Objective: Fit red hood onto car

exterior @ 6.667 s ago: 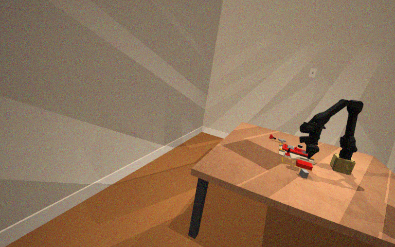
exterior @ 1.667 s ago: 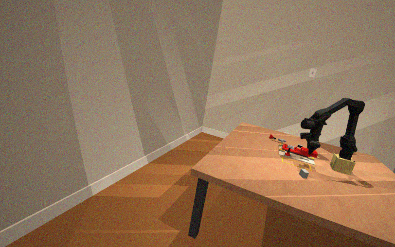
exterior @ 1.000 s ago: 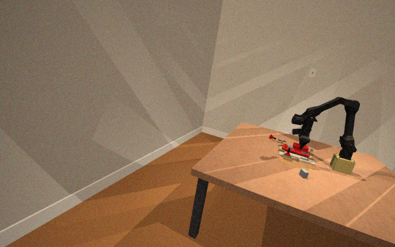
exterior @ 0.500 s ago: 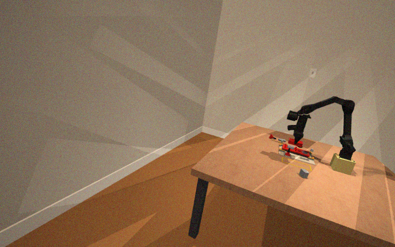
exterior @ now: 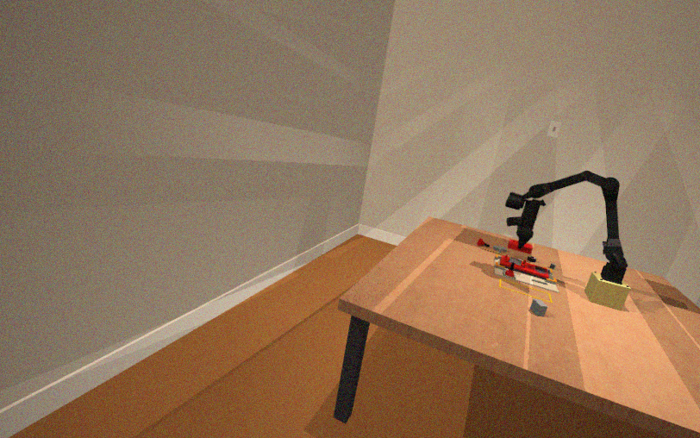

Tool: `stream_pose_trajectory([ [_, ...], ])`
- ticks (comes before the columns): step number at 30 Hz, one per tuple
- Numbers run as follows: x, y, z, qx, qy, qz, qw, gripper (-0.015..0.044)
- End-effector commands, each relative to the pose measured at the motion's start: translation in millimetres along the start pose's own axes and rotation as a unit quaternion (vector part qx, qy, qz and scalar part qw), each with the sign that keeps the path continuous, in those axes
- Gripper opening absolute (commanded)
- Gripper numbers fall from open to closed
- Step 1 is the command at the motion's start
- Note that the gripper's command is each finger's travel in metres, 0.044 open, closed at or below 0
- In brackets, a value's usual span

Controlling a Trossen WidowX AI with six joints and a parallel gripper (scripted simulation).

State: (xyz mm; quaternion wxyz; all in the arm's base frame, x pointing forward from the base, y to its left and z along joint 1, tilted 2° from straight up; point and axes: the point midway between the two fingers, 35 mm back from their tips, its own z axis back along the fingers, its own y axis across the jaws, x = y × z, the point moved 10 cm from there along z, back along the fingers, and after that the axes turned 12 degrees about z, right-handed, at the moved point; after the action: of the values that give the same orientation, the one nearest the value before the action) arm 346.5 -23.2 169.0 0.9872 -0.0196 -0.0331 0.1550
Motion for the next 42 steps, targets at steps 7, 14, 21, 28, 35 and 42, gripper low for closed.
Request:
stream_pose_trajectory([
  [7,-1.5,-12.9,-5.5,0.001,-0.002,0.002,1.0,0.0],
  [14,-1.8,-14.8,-42.1,0.0,-0.002,0.002,1.0,0.0],
  [21,-3.9,-15.0,-48.7,0.0,-0.002,0.002,1.0,0.0],
  [28,-3.9,-15.0,-48.7,0.0,-0.002,0.002,1.0,0.0],
  [35,-3.9,-15.0,-48.7,0.0,-0.002,0.002,1.0,0.0],
  [42,-3.9,-15.0,-48.7,0.0,-0.002,0.002,1.0,0.0],
])
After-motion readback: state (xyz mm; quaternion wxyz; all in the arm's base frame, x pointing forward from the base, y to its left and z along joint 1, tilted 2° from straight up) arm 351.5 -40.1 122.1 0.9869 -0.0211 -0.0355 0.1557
